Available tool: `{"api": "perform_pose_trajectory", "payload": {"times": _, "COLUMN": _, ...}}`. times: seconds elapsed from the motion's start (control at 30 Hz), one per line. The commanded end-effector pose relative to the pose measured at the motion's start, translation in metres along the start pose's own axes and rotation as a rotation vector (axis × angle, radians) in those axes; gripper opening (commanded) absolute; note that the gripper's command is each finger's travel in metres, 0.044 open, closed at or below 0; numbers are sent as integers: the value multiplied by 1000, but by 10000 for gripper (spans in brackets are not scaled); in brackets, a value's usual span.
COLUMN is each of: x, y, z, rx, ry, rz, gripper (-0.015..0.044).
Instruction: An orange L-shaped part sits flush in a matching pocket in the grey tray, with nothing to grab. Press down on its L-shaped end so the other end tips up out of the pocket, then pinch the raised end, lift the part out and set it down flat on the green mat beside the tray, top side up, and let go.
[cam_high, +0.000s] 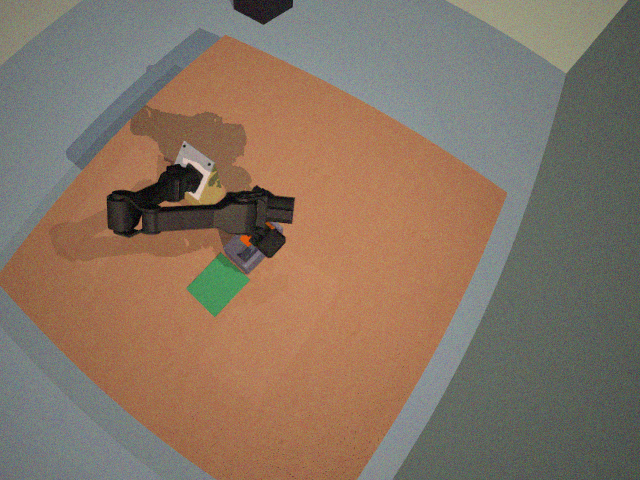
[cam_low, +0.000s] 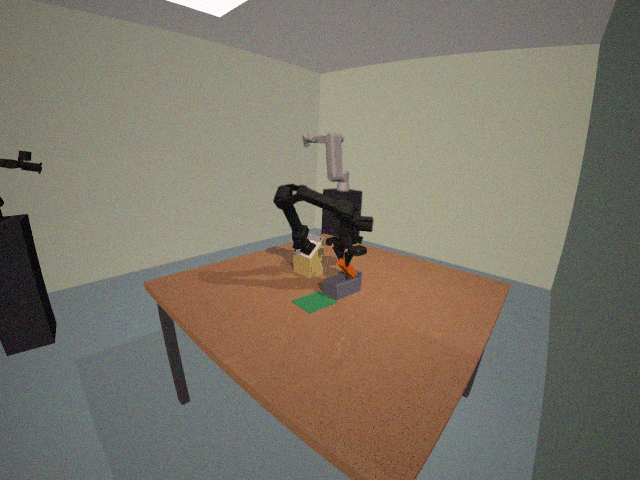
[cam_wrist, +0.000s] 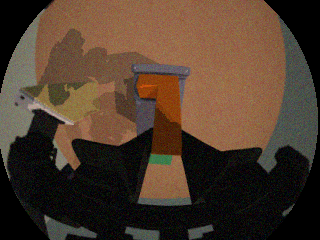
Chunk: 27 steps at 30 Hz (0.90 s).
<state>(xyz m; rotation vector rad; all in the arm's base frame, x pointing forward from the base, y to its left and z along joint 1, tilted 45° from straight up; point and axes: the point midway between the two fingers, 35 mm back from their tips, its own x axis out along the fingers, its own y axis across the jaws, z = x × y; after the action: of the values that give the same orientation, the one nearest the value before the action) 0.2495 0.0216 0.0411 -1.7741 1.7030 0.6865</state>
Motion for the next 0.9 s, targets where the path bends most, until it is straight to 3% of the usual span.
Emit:
{"api": "perform_pose_trajectory", "payload": {"times": 0.0, "x": -8, "y": -2, "z": 1, "rx": 5, "ry": -6, "rz": -6, "gripper": 0}}
{"api": "perform_pose_trajectory", "payload": {"times": 0.6, "x": -25, "y": -2, "z": 0, "rx": 5, "ry": -7, "rz": -6, "gripper": 0}}
{"api": "perform_pose_trajectory", "payload": {"times": 0.87, "x": -22, "y": 0, "z": -27, "rx": 5, "ry": -6, "rz": -6, "gripper": 0}}
